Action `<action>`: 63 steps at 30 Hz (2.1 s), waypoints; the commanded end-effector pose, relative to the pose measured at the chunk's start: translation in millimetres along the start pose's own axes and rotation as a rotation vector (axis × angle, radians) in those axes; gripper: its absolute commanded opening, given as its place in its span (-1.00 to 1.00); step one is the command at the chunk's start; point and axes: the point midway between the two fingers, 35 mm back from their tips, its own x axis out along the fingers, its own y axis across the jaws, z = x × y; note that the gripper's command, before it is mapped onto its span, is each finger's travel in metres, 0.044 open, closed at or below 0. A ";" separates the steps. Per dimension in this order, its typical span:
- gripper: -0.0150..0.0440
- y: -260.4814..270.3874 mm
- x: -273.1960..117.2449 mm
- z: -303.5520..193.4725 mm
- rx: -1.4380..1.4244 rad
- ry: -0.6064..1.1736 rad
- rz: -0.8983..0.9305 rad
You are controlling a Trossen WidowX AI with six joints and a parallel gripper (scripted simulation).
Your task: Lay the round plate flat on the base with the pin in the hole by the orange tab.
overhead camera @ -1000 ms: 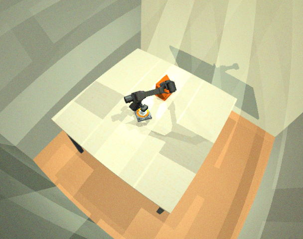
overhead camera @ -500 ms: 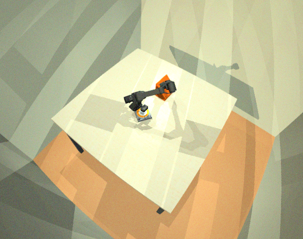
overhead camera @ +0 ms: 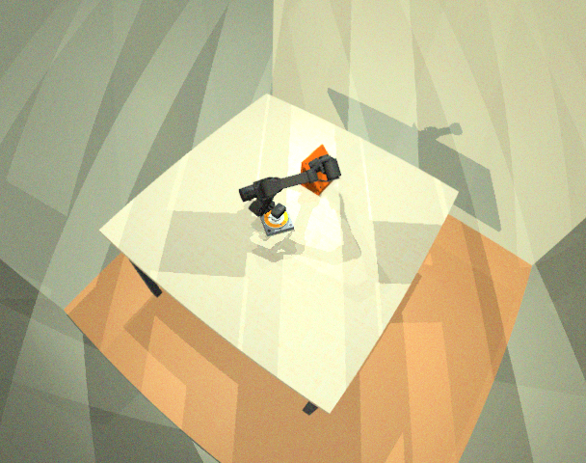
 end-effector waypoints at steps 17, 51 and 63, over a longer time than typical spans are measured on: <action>-0.49 3.4 -0.5 9.1 -0.019 -0.018 0.003; -0.49 10.4 -1.5 20.2 -0.019 -0.018 0.003; -0.49 16.5 -1.2 24.8 -0.019 -0.018 0.004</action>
